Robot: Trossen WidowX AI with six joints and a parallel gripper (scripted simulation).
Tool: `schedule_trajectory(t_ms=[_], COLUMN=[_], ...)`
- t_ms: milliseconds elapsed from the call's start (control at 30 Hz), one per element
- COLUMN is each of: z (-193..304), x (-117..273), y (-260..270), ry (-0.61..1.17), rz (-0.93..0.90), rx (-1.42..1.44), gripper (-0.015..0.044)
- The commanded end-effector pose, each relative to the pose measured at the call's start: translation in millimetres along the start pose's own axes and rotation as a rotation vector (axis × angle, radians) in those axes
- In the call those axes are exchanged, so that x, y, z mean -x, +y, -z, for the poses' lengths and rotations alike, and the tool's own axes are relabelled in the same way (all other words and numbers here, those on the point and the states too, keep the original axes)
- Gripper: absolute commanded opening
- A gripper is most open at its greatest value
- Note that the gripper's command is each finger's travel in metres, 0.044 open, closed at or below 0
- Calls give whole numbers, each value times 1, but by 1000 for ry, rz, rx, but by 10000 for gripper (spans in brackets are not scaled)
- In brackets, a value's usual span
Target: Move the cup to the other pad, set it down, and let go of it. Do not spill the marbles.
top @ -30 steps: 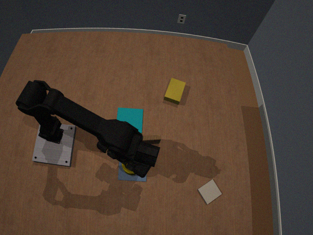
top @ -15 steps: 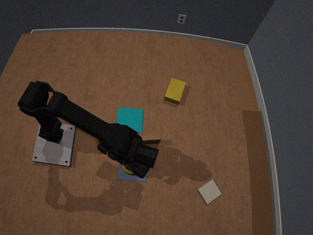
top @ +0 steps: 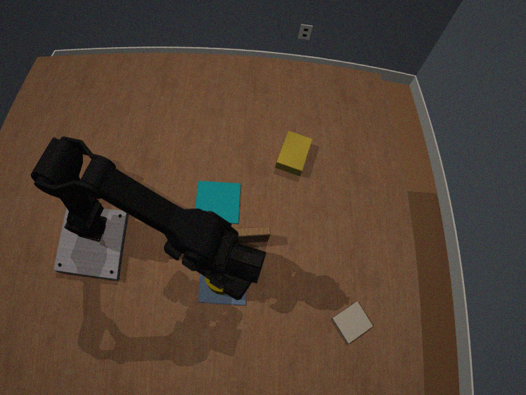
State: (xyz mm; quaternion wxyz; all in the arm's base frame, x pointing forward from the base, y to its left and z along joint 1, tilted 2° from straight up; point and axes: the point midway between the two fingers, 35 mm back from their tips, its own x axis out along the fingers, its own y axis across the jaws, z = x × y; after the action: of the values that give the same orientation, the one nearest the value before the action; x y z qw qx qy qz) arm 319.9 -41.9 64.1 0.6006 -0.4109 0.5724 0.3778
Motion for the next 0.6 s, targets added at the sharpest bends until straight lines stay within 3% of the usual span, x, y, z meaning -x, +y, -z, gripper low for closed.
schedule_trajectory(t_ms=[0,567], z=[0,0], x=[0,0], y=[0,0], ry=[0,0], rz=[1,1], rx=[0,0], gripper=[113,0])
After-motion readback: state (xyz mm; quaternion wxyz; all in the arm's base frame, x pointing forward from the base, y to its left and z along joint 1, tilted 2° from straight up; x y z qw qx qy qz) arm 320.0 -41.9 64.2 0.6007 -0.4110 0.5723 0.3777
